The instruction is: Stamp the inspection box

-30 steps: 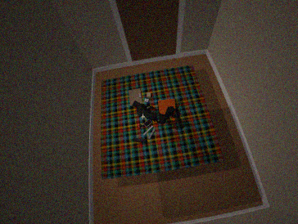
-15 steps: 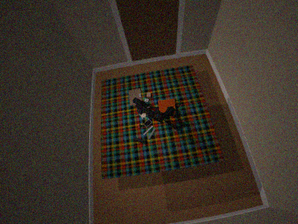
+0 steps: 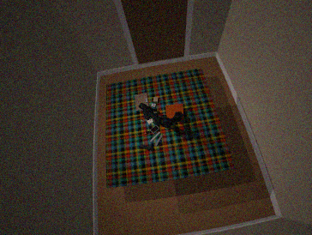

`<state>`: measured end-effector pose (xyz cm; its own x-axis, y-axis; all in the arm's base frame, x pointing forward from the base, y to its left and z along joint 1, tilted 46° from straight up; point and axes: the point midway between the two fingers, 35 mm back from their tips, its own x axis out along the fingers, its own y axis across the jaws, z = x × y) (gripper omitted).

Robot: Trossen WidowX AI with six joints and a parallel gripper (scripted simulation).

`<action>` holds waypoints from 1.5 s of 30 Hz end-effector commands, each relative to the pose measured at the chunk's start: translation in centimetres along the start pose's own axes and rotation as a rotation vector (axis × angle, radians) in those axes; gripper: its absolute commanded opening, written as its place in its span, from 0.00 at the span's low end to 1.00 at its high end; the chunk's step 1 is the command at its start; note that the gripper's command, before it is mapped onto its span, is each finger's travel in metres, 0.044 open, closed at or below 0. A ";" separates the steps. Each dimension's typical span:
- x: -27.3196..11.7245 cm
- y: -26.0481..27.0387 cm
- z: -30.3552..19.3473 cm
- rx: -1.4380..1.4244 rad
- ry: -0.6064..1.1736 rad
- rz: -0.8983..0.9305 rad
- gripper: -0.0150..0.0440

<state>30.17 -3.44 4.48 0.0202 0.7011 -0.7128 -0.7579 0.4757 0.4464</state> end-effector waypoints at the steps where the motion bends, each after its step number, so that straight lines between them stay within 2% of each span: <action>1: 0.5 0.1 0.0 0.009 -0.003 0.005 0.25; 45: 3.4 0.1 0.0 0.007 -0.008 0.003 0.25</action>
<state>30.28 -1.30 2.38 0.0255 0.7025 -0.7112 -0.7588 0.4768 0.4437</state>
